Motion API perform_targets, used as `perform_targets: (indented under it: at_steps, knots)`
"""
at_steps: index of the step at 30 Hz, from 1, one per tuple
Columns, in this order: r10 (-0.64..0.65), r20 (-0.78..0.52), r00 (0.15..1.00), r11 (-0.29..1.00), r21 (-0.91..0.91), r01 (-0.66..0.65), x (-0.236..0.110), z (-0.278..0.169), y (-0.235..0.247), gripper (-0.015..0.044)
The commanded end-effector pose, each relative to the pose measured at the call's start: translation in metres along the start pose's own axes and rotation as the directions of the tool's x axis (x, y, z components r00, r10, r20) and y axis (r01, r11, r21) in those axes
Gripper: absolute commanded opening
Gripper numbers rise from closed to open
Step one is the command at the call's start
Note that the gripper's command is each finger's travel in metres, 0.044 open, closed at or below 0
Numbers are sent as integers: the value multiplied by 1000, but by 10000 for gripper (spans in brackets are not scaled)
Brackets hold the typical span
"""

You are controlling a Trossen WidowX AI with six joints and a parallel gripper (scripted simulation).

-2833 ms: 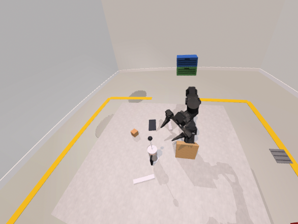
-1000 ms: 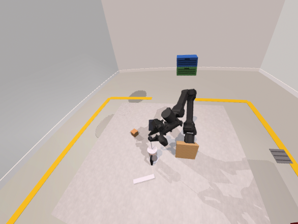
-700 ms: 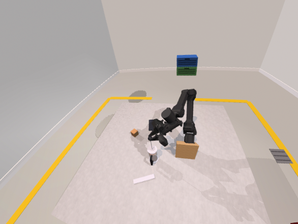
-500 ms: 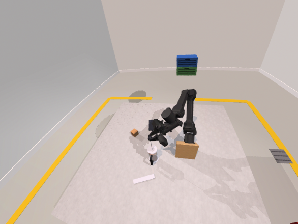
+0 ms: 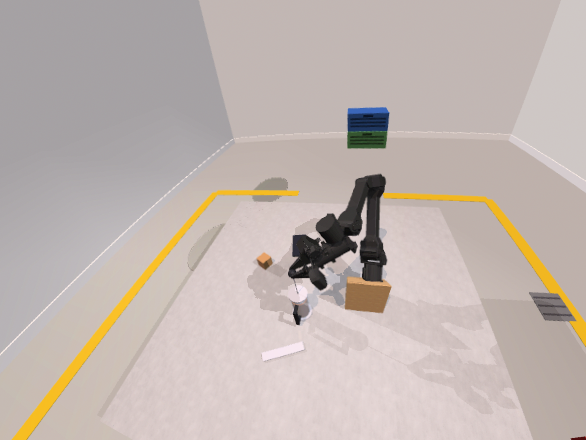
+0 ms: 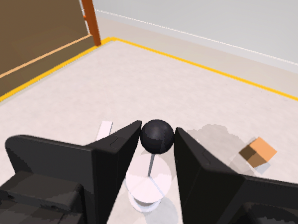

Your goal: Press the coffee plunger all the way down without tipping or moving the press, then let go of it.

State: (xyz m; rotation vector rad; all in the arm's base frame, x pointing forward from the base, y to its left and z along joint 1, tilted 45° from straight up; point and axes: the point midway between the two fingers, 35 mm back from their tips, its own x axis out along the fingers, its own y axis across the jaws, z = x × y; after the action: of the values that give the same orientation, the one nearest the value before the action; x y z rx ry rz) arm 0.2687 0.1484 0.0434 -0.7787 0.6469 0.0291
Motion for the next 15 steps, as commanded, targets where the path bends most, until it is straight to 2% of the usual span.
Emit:
perform_targets:
  at_steps: [1,15]
  knots:
    - [6,-44,999,1000,-22,-7,9,-20,3,118]
    - [8,-45,999,1000,-22,-9,24,-38,4,118]
